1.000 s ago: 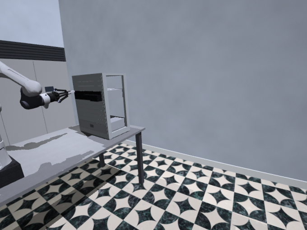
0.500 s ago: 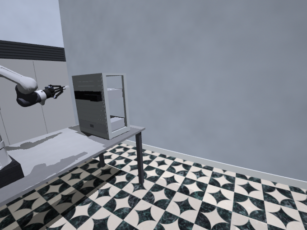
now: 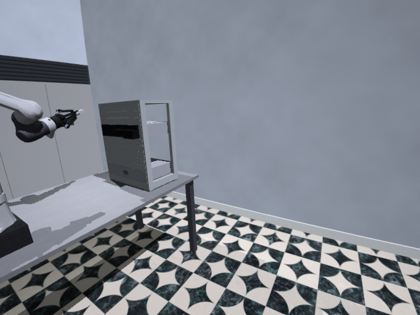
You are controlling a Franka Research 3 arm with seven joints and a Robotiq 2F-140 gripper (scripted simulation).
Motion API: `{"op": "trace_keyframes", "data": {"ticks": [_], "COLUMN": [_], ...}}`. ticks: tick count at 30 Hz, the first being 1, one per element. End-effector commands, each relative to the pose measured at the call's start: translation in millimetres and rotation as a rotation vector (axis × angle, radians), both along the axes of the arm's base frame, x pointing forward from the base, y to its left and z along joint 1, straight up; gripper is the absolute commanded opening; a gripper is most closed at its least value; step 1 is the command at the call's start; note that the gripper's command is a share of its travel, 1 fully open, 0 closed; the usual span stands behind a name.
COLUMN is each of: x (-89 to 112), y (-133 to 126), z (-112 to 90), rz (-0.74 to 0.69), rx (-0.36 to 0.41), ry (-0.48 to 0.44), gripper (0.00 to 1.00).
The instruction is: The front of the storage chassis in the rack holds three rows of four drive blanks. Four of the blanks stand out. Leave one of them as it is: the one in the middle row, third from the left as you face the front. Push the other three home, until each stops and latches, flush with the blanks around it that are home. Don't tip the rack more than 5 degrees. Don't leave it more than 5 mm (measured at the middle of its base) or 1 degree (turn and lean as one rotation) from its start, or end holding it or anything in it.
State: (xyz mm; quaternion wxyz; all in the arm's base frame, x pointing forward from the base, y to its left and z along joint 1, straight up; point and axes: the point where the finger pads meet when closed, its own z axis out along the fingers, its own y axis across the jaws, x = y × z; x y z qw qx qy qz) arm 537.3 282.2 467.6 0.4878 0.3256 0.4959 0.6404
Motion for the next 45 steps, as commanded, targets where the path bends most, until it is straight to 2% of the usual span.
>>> {"op": "trace_keyframes", "data": {"ticks": [1, 10, 12, 27, 29, 44, 45], "x": [-12, -53, -53, -146, -146, -268, -268], "y": [14, 53, 53, 110, 110, 141, 141], "z": [13, 57, 57, 137, 137, 220, 220], "rz": [0.078, 0.164, 0.164, 0.324, 0.324, 0.503, 0.503], "rx": [0.014, 0.03, 0.03, 0.076, 0.076, 0.155, 0.155], "ry": [0.006, -0.066, -0.066, -0.2, -0.2, -0.347, -0.347], "gripper": [0.0, 0.0, 0.0, 0.0, 0.0, 0.0, 0.0]}}
